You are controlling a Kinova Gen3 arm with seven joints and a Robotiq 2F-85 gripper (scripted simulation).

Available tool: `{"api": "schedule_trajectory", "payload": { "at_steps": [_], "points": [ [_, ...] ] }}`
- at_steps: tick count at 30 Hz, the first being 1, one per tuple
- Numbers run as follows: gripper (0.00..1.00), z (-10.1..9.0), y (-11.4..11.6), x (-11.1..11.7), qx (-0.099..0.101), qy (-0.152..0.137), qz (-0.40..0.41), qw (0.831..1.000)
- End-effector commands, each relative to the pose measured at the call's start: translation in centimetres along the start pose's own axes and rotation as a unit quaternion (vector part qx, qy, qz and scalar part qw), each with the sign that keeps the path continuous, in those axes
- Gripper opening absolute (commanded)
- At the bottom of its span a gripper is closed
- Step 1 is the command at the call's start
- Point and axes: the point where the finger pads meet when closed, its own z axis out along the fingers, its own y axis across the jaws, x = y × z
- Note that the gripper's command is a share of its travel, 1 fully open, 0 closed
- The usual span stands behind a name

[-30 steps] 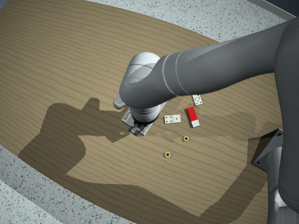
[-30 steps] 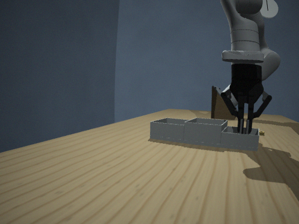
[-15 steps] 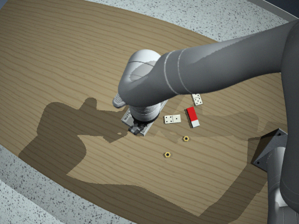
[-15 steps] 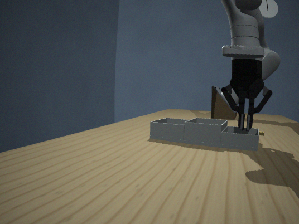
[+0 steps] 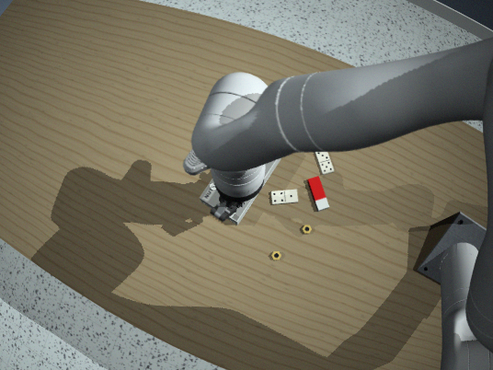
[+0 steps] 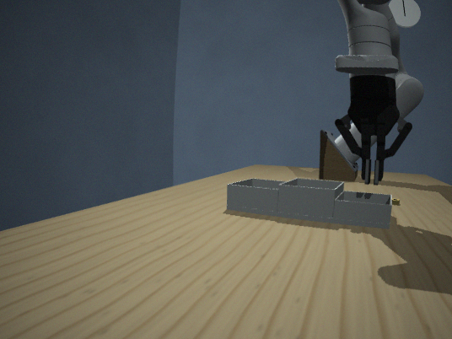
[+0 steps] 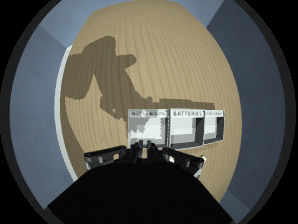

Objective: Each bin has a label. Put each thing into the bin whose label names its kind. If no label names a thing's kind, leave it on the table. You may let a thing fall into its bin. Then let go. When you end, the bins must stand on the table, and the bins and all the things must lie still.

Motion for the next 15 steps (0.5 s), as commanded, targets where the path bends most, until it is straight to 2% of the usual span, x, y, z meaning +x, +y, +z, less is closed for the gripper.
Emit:
{"api": "schedule_trajectory", "payload": {
  "at_steps": [1,6,12,14,15],
  "points": [
    [0.09,-1.1,0.2,0.2,-0.001,0.004,0.001,1.000],
    [0.09,-2.9,0.2,0.2,-0.001,0.004,0.001,1.000],
    [0.09,-2.9,0.2,0.2,-0.001,0.004,0.001,1.000],
    [0.09,-4.5,0.2,0.2,-0.001,0.004,0.001,1.000],
    [0.09,-4.5,0.2,0.2,-0.001,0.004,0.001,1.000]
  ]
}}
